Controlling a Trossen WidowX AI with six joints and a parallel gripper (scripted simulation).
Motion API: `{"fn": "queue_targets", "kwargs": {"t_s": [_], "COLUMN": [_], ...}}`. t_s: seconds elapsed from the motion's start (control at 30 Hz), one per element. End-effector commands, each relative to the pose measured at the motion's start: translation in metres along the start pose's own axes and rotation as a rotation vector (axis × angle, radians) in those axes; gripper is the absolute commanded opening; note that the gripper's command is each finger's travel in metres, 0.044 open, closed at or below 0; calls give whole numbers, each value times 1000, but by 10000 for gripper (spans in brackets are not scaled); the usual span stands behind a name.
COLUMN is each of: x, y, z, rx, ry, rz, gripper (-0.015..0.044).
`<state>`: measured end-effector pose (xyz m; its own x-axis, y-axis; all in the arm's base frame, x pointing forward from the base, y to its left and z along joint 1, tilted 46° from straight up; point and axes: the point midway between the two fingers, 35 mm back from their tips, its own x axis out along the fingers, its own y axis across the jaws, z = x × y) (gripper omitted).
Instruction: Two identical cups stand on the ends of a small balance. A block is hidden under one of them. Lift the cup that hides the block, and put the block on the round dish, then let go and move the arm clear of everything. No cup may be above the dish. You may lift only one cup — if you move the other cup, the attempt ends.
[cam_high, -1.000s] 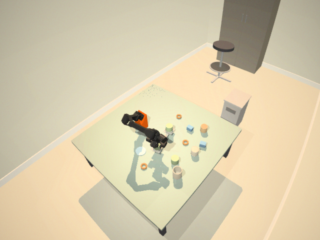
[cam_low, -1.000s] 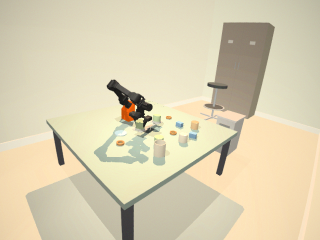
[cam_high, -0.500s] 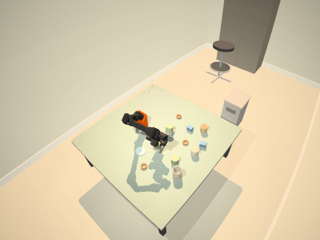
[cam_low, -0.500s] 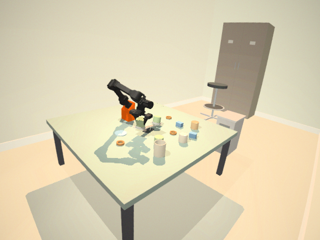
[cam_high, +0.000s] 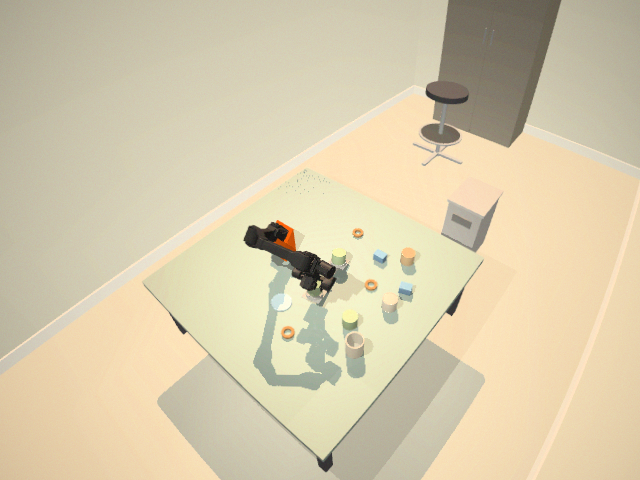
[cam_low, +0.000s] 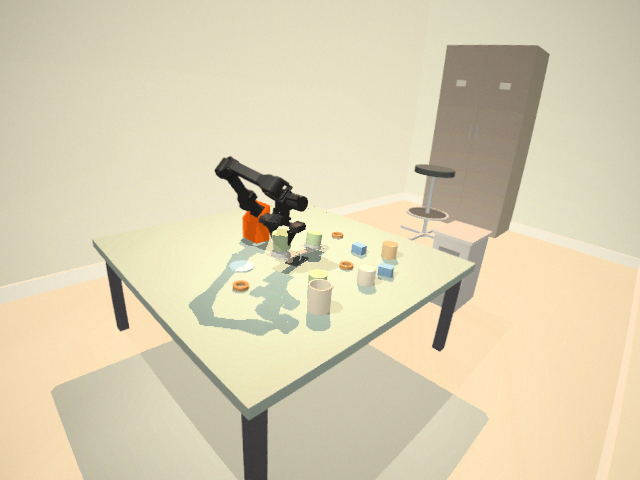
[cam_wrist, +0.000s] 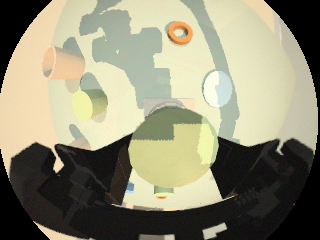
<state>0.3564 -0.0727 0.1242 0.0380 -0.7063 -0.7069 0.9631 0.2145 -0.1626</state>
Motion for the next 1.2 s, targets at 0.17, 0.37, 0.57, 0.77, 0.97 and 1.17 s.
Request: {"fn": "queue_targets", "kwargs": {"t_s": [0.17, 0.37, 0.57, 0.77, 0.97, 1.17], "x": [-14, -22, -30, -38, -45, -43], "y": [0, -1, -3, -4, -6, -6], "z": [2, 2, 2, 2, 2, 0], "rx": [7, 7, 7, 7, 7, -1], "ry": [-6, -7, -8, -9, -11, -7], "rz": [10, 10, 10, 9, 9, -3], "gripper": [0, 0, 0, 0, 0, 0]}}
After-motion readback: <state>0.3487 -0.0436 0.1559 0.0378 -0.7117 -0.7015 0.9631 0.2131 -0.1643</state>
